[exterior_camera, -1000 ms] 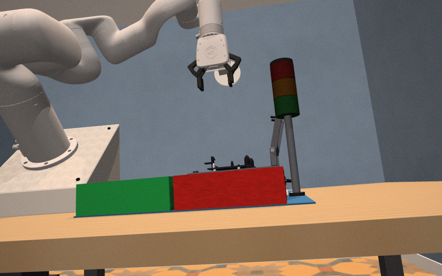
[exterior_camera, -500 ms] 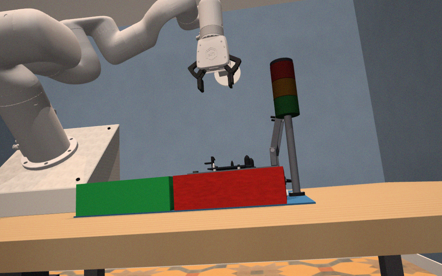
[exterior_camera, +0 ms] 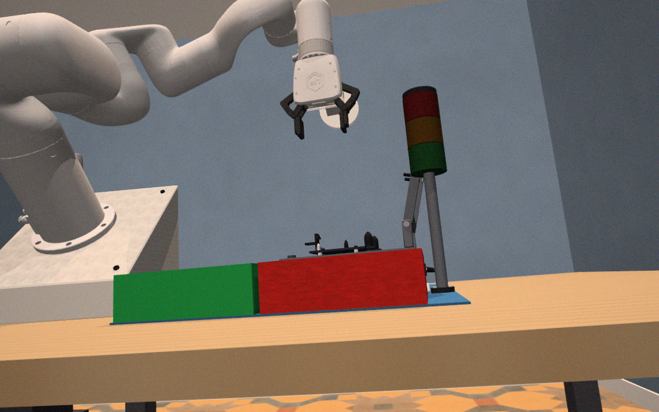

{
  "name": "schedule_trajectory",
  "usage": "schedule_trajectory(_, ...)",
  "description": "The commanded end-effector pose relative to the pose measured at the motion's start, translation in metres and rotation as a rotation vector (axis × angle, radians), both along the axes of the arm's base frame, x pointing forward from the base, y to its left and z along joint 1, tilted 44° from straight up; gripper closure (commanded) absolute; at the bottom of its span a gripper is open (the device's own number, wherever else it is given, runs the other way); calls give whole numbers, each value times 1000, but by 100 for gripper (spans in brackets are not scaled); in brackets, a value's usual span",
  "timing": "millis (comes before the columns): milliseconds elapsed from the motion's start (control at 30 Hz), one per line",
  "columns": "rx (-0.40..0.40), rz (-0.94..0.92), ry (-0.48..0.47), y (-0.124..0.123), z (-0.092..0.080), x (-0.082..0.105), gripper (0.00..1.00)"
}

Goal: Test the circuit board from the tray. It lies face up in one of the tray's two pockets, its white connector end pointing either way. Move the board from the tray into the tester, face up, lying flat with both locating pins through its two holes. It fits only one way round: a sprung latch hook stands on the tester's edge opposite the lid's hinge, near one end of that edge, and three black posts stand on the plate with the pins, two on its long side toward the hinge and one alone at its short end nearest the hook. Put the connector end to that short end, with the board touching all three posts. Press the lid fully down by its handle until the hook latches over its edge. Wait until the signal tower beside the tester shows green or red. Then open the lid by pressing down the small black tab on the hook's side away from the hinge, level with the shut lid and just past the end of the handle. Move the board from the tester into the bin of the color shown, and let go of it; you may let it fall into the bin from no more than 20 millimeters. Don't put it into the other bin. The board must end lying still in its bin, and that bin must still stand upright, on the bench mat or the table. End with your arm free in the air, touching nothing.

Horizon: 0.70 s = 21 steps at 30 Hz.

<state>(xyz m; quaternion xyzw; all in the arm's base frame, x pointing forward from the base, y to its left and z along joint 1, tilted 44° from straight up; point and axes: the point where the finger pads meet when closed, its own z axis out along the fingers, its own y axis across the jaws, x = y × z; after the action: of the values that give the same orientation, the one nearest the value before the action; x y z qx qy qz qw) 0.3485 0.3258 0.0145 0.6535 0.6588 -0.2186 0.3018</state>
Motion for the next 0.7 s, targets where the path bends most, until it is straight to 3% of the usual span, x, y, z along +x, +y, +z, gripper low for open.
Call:
schedule_trajectory(0,-7,3,-4,-5,-5,1,0)
schedule_trajectory(267,-7,3,-4,-31,-32,5,0)
schedule_trajectory(333,-7,3,-4,-31,-32,5,0)
schedule_trajectory(667,-7,3,-4,-82,-86,14,0)
